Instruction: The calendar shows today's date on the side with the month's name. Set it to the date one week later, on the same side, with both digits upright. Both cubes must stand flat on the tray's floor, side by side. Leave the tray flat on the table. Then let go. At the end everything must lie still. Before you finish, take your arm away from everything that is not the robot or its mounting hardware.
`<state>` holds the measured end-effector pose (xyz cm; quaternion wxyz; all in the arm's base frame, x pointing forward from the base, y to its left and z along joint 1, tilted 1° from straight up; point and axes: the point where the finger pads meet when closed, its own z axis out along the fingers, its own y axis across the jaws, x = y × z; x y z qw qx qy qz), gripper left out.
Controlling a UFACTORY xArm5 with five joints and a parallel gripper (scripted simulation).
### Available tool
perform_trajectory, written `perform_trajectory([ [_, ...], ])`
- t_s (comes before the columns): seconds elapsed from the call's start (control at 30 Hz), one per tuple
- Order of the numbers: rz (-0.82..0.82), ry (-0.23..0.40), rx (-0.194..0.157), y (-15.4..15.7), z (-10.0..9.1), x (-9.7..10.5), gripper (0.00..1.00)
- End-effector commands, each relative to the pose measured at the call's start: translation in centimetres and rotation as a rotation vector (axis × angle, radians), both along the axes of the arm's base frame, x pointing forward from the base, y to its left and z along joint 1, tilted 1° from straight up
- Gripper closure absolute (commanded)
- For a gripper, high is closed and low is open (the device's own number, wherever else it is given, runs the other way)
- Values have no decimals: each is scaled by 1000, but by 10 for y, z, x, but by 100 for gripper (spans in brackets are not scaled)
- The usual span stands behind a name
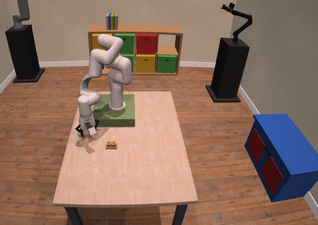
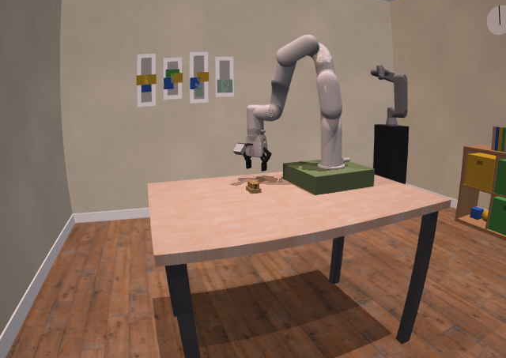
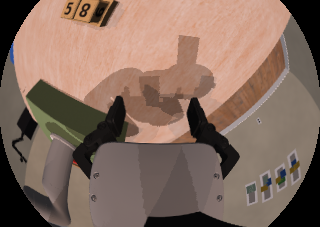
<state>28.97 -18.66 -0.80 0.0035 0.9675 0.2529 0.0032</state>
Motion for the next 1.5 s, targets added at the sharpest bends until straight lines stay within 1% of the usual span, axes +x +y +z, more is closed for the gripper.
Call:
perform_trajectory([
  [0.0, -6, -2, -2, -6, 1, -8, 0],
  [0.1, -6, -2, -2, -6, 0, -8, 0],
  [0.27, -6, -2, -2, -6, -11, -8, 0],
  [0.33, -6, -2, -2, -6, -11, -8, 0],
  [0.5, -6, -2, -2, -6, -24, -8, 0],
  [0.6, -6, -2, -2, -6, -27, -8, 0],
  [1.47, -6, -2, -2, -6, -27, -8, 0],
])
